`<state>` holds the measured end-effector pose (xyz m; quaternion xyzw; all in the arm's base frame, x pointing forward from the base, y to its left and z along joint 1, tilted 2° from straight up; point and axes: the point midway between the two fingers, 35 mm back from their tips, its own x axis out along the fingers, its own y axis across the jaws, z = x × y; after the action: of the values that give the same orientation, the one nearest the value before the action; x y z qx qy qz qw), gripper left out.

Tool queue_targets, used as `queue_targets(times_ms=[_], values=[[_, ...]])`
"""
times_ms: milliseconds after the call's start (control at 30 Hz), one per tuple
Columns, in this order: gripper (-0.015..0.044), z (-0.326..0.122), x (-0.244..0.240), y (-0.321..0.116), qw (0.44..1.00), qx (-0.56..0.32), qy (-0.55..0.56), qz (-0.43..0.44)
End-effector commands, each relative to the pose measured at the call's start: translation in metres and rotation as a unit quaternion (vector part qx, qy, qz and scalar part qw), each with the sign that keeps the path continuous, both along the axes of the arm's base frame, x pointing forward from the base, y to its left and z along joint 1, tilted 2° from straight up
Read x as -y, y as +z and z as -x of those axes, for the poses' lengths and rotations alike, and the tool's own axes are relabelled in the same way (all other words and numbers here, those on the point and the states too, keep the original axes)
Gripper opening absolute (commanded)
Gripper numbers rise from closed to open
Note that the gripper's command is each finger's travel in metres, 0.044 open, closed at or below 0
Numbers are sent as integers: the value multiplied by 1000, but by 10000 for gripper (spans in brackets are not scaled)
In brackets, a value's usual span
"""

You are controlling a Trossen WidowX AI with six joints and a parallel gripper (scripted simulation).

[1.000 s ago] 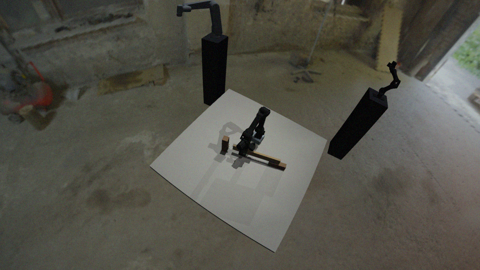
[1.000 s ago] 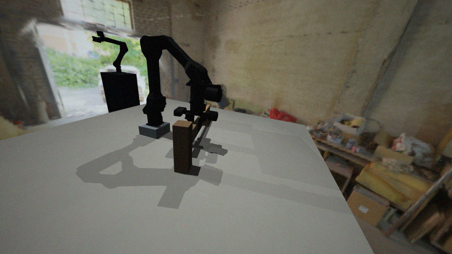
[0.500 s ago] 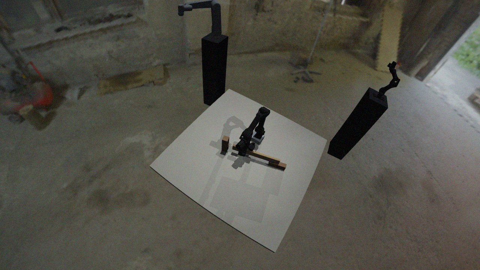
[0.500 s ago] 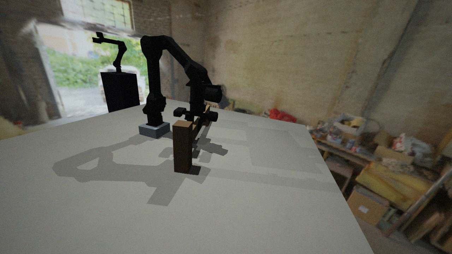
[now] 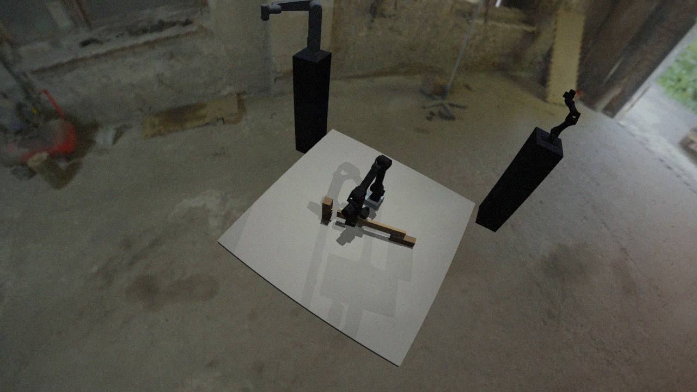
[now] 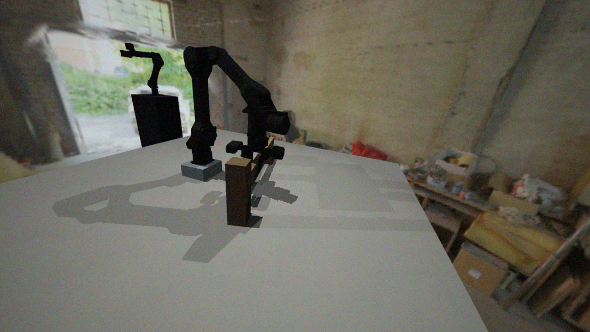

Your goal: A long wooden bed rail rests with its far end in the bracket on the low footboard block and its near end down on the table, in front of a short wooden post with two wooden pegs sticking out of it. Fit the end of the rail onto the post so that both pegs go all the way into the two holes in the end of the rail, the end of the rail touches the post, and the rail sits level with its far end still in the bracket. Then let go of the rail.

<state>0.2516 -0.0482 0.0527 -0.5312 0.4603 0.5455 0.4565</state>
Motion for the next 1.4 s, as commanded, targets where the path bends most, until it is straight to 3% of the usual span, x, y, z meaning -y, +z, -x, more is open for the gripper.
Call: queue_targets(times_ms=[0, 1367], values=[[0, -3, 2, 2, 1000, 4, 1, 2], [0, -4, 15, 2, 1000, 4, 1, 2]])
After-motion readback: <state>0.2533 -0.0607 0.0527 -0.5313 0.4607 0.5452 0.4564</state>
